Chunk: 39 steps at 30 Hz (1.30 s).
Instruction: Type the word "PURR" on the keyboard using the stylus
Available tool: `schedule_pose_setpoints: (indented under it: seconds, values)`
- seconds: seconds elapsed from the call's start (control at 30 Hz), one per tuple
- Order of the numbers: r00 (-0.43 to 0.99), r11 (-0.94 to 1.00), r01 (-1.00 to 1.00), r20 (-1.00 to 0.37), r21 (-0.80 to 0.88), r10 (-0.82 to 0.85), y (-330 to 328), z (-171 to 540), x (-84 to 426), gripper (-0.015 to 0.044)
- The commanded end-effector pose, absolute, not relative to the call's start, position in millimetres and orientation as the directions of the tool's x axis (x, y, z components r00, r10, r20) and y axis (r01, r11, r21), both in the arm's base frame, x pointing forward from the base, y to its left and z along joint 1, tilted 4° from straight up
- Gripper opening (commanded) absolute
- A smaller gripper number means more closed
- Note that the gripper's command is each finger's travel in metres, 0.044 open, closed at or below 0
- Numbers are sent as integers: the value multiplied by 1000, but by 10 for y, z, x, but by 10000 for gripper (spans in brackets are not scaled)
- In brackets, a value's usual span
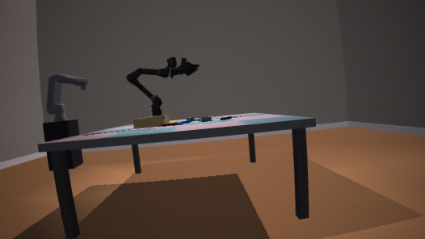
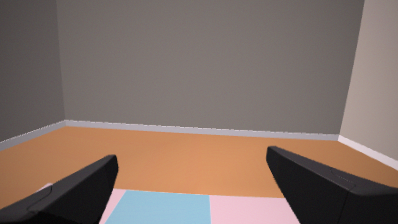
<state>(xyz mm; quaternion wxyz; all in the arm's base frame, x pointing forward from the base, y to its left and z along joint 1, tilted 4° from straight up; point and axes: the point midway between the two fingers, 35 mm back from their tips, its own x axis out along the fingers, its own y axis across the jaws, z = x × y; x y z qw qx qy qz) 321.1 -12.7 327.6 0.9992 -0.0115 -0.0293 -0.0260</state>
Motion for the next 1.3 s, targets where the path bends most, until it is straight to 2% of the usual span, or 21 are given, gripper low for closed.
schedule_pose_setpoints:
  seconds: [0.0,0.13,0.27,0.4,0.53,0.7,0.83,1.17,1.27]
  values:
    - [998,998,52,48,-21,-51,-126,3256,3228,414]
    - [983,999,33,-178,-13,-35,-102,2818,3534,309]
    - [898,1000,17,-439,3,-14,-66,2239,3782,204]
    - [744,1000,11,-668,22,6,-25,1644,3894,99]
    - [533,999,15,-846,39,25,18,1069,3877,0]
    - [212,998,33,-976,54,45,71,423,3700,0]
    - [-15,997,51,-998,55,56,104,63,3511,0]
    - [-26,997,52,-998,55,56,105,47,3501,0]
    - [-25,997,63,-998,50,52,-164,28,3499,0]
